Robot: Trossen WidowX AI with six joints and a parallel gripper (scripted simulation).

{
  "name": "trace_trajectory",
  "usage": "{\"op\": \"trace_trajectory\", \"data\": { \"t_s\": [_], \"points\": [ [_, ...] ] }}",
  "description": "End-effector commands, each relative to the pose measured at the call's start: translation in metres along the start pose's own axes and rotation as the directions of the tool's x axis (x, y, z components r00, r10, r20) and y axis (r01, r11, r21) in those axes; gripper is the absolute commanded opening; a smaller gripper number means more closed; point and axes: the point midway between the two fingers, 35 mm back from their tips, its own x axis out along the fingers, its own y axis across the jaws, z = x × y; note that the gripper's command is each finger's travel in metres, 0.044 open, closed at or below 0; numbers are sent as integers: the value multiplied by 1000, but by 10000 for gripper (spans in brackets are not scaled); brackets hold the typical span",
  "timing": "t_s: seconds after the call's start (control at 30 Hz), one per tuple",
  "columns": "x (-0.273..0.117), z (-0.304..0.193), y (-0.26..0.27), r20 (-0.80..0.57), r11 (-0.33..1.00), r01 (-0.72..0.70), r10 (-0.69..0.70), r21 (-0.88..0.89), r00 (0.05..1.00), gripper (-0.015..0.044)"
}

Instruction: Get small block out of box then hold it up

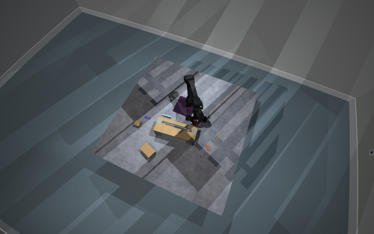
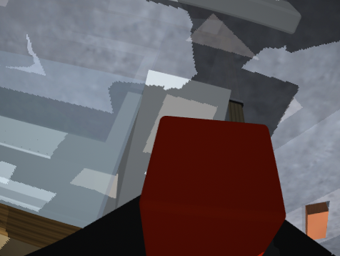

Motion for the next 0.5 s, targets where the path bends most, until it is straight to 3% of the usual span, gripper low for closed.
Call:
{"op": "trace_trajectory", "data": {
  "t_s": [0.0,0.2,0.47],
  "points": [
    [-27,-10,8,-31,994,47,-50,-95,998,0],
    [-57,-16,16,-63,973,85,-101,-214,993,0],
    [-58,-16,17,-64,972,86,-102,-217,993,0]
  ]
}}
